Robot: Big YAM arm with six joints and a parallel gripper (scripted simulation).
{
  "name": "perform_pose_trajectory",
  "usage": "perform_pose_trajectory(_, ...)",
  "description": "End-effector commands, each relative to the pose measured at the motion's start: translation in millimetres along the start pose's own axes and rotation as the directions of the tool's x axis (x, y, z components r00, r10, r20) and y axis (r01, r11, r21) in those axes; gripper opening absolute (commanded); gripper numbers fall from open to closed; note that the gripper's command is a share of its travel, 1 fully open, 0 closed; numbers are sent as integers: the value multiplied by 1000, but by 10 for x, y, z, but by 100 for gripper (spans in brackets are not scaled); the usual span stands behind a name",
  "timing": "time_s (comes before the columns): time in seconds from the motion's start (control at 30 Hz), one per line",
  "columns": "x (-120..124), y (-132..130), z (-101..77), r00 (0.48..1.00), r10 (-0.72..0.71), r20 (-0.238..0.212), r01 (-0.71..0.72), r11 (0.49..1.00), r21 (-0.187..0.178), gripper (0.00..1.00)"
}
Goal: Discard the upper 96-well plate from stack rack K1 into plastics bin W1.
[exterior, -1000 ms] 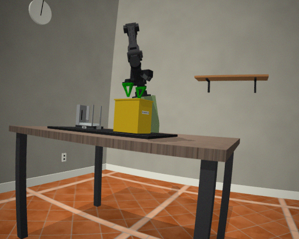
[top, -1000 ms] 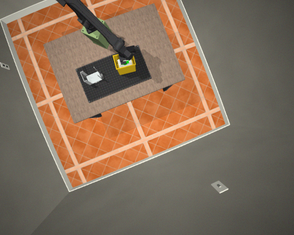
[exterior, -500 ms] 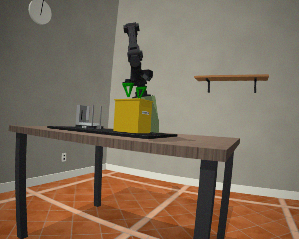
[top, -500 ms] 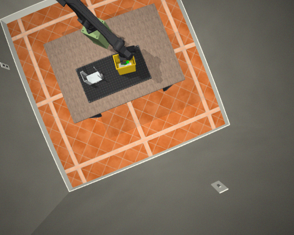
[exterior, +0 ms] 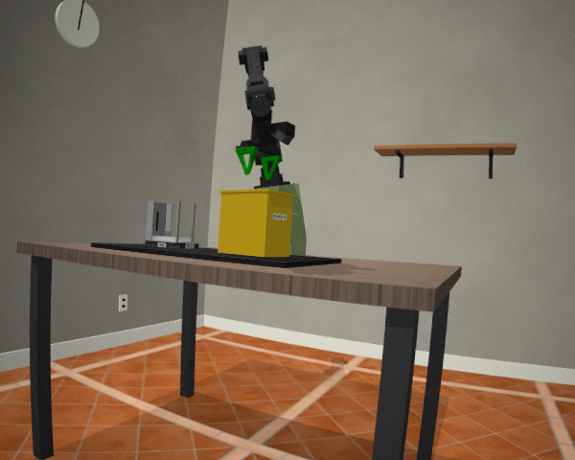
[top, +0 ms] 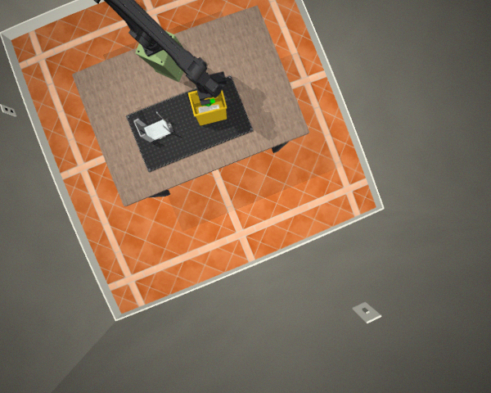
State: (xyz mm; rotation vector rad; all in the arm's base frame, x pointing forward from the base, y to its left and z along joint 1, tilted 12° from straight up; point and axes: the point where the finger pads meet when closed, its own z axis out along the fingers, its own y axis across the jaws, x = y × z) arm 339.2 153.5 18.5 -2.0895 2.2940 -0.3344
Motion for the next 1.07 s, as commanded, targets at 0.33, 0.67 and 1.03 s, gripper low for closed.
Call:
perform_pose_trajectory(0.33,-73,-110,-77,1000,9,15,-9,1000,19,100)
perform_pose_trajectory(0.67,-73,-110,-77,1000,9,15,-9,1000,19,100)
perform_pose_trajectory(1.03,-73,-110,-77,1000,9,15,-9,1000,19,100)
